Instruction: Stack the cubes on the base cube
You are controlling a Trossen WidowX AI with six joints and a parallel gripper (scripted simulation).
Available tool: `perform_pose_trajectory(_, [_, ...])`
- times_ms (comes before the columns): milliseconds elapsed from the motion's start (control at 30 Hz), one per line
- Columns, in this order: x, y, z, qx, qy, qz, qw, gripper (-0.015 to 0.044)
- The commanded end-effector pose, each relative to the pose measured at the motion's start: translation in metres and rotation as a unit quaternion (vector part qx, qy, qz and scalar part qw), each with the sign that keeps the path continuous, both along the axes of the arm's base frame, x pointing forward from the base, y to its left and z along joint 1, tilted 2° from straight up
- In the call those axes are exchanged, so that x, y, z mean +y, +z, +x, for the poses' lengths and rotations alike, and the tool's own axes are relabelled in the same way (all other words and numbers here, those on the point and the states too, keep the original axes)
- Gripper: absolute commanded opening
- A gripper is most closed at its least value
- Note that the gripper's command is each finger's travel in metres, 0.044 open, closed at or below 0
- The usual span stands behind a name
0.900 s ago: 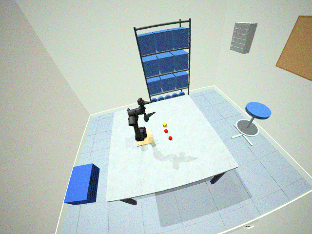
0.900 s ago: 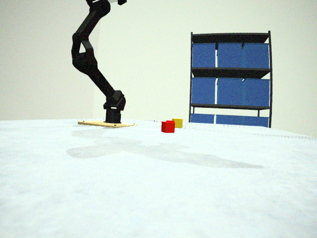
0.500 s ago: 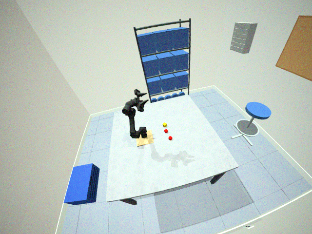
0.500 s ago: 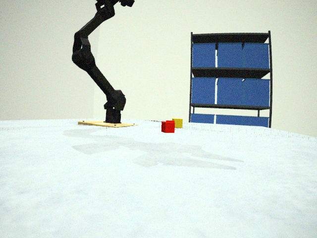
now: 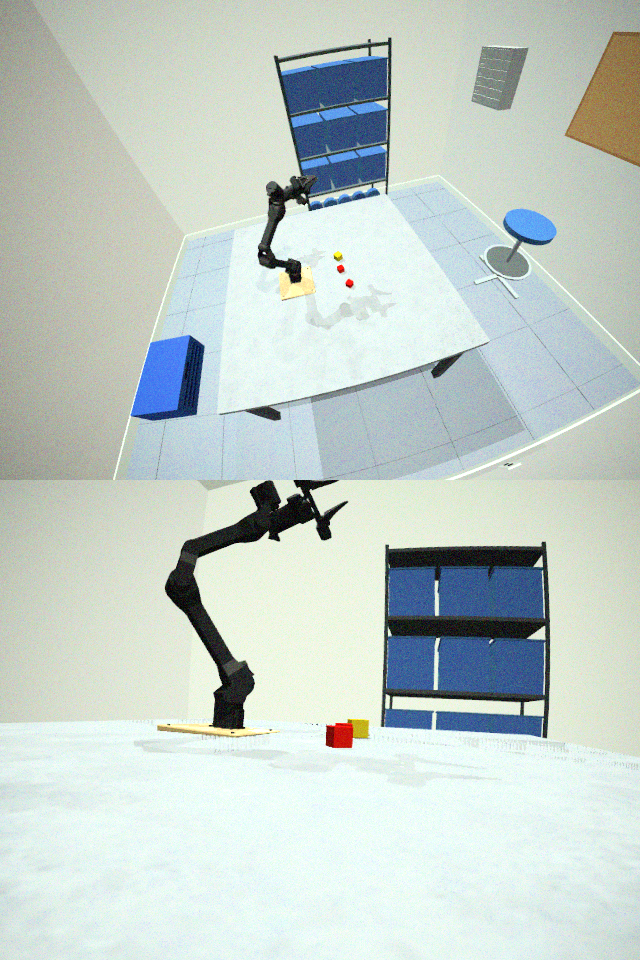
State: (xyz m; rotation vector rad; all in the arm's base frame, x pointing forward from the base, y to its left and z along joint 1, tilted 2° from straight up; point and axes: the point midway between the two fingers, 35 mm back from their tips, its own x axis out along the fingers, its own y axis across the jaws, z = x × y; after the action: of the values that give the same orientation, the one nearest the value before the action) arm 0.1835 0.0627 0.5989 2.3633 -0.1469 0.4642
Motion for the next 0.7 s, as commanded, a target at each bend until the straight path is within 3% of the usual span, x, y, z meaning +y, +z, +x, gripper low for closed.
perform_pose_trajectory(0, [0.029, -0.034, 0.035, 0.051, -0.02, -0.125, 0.991, 0.0265])
perform_pose_trajectory(333, [0.047, -0.163, 0.123, 0.244, -0.023, -0.409, 0.879, 0.0265])
perform_pose_trajectory(667, [-0.003, -0.309, 0.152, 0.47, 0.076, -0.535, 0.698, 0.0265])
